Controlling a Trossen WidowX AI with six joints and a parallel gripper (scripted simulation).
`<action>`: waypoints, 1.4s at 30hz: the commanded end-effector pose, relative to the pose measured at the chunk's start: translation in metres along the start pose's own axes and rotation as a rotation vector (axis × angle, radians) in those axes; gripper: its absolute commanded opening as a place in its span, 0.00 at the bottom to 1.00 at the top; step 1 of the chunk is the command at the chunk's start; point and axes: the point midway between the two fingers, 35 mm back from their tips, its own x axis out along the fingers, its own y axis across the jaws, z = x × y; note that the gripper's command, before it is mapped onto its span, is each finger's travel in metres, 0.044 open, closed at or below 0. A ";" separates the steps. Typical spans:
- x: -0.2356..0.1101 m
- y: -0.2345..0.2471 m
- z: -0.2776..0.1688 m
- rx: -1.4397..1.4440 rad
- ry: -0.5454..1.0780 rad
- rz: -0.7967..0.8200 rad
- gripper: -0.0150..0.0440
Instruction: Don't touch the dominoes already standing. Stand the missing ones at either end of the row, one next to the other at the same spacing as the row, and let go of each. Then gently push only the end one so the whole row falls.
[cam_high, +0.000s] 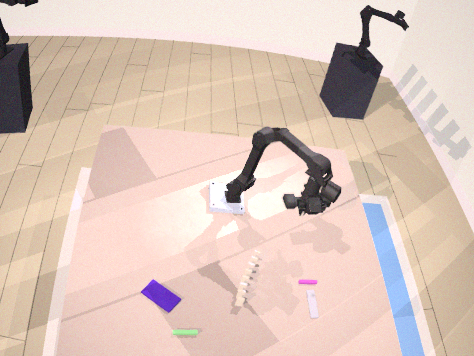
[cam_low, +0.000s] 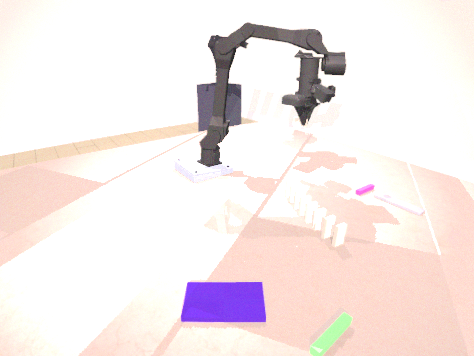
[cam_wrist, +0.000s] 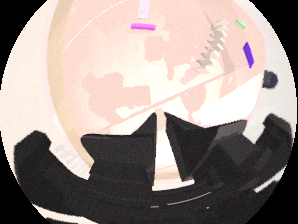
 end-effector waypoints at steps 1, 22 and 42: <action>0.000 0.001 -0.004 0.059 -0.006 -0.001 0.30; 0.035 0.027 0.026 -0.130 -0.393 -0.050 0.30; 0.048 0.053 0.032 -0.223 -0.818 -0.071 0.30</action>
